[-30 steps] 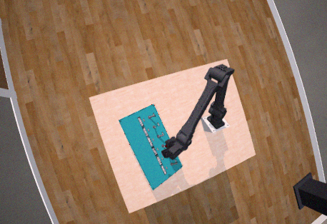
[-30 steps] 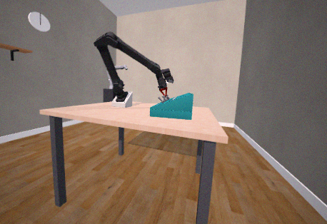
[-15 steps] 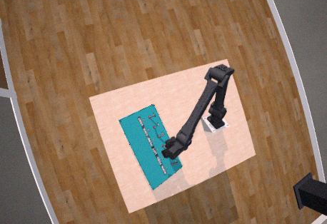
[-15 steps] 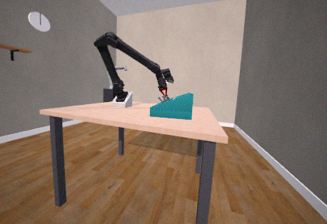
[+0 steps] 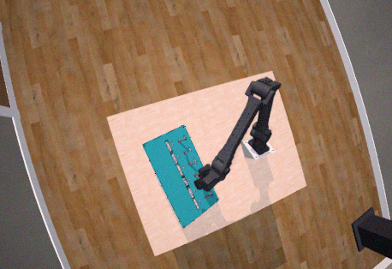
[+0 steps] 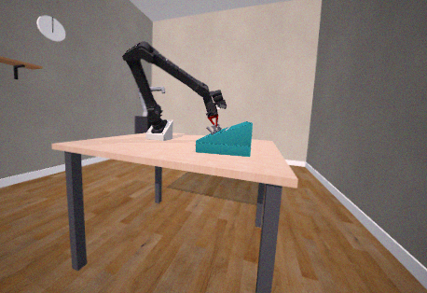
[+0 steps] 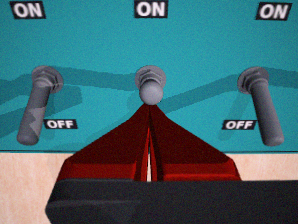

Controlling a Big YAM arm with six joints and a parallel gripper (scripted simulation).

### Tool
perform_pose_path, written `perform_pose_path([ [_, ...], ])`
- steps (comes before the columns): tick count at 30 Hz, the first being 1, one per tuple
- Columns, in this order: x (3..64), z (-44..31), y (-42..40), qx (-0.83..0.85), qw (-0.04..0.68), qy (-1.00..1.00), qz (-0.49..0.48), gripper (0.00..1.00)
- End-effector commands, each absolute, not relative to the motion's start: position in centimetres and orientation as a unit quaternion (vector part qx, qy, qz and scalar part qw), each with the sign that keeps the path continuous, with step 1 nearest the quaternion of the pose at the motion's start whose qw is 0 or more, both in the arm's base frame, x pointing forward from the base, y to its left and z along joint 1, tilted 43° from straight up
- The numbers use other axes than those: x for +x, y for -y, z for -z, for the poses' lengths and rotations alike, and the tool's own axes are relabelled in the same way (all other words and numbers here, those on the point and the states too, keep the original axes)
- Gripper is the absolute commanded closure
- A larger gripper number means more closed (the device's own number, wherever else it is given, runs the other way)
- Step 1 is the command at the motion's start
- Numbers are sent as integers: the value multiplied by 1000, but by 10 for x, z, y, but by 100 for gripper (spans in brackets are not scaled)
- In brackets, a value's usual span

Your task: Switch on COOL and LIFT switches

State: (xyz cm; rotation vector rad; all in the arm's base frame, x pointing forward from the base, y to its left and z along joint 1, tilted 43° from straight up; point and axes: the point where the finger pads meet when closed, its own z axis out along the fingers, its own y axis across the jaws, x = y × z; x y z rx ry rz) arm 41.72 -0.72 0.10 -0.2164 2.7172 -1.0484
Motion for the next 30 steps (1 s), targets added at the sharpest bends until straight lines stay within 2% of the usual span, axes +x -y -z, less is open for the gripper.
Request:
perform_pose_path([
  [1,423,-10,1,-69,136,-924,350,100],
  [21,426,-38,-22,-66,151,-923,347,100],
  [30,405,-87,-67,-65,151,-925,342,100],
])
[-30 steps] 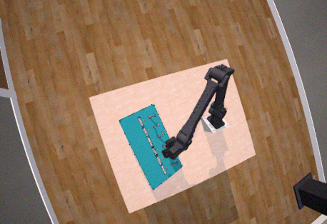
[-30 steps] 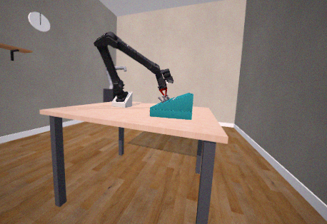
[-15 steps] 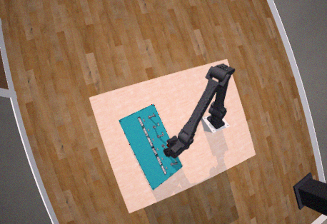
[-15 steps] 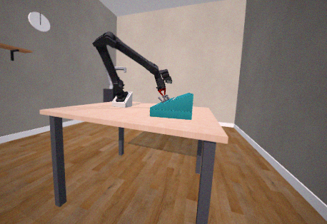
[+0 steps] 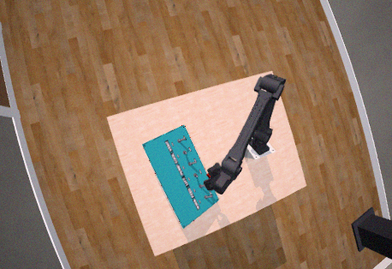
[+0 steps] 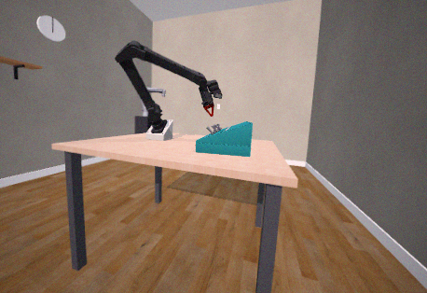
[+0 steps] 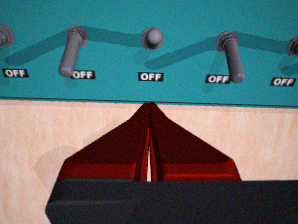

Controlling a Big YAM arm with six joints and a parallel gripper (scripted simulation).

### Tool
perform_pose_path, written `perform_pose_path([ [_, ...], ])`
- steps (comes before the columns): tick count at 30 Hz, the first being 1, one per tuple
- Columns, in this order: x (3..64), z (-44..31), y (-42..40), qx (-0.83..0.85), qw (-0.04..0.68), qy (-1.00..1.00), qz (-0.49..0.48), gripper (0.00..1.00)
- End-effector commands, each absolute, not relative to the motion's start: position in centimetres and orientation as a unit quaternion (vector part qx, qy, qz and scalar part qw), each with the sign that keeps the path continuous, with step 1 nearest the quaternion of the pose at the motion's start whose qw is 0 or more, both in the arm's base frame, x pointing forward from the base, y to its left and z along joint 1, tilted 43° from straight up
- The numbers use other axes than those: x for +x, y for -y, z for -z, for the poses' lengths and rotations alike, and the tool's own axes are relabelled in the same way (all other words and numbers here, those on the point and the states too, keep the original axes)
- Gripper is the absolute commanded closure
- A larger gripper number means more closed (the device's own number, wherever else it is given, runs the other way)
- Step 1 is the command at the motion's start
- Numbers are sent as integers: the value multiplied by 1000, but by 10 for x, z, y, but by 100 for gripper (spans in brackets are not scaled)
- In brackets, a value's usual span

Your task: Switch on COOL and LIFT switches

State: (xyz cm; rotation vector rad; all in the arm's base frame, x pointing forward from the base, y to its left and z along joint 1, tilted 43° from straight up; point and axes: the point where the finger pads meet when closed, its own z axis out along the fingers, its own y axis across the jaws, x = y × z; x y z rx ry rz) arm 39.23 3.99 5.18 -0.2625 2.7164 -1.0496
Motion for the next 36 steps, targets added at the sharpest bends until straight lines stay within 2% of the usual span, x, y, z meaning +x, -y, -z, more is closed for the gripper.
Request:
perform_pose_path([
  [1,403,-92,-72,-65,150,-926,341,100],
  [8,393,-111,-89,-65,148,-926,340,100],
  [9,375,-89,-67,-65,110,-925,357,100],
  [14,387,-108,-90,-69,137,-926,346,100],
  [15,386,-106,-87,-67,135,-926,347,0],
  [36,386,-105,-87,-68,135,-926,347,0],
])
